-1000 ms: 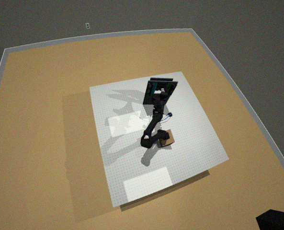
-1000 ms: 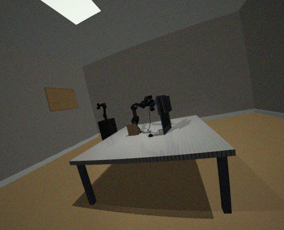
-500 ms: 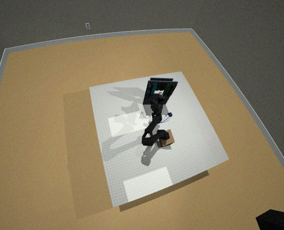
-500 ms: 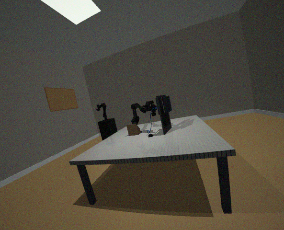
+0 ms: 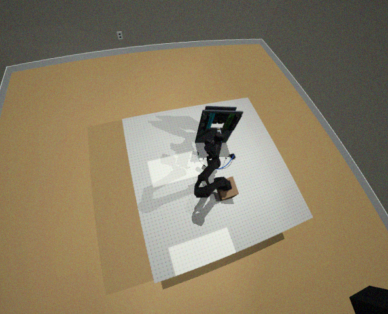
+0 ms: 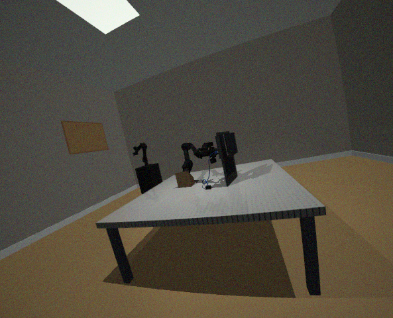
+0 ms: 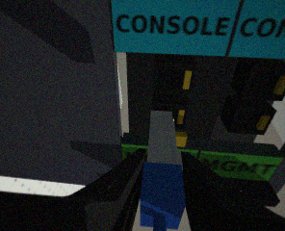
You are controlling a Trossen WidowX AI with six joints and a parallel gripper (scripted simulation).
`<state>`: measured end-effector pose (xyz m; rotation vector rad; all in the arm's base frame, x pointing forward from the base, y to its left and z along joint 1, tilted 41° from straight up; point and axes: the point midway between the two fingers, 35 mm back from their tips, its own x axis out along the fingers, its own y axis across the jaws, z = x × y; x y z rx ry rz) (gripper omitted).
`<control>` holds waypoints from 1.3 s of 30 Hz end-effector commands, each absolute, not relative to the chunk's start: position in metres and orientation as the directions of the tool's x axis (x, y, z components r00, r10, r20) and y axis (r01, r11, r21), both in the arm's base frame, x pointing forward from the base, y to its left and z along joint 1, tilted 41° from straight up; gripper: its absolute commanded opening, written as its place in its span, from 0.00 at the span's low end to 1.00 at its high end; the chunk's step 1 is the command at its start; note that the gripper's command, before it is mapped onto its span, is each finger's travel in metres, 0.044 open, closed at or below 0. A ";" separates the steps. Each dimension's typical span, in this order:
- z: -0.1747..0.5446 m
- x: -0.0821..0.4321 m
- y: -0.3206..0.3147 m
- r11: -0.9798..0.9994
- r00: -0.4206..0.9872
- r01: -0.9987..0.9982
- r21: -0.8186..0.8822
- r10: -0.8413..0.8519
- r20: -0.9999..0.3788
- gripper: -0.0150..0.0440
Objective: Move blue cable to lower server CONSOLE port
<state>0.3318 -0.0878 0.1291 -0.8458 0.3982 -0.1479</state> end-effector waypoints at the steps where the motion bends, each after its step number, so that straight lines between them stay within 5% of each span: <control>1: 0.133 0.334 -0.088 0.659 0.912 -0.020 -0.752 -0.297 -0.284 0.25; 39: 0.136 0.354 -0.084 0.658 0.894 -0.004 -0.753 -0.335 -0.298 0.25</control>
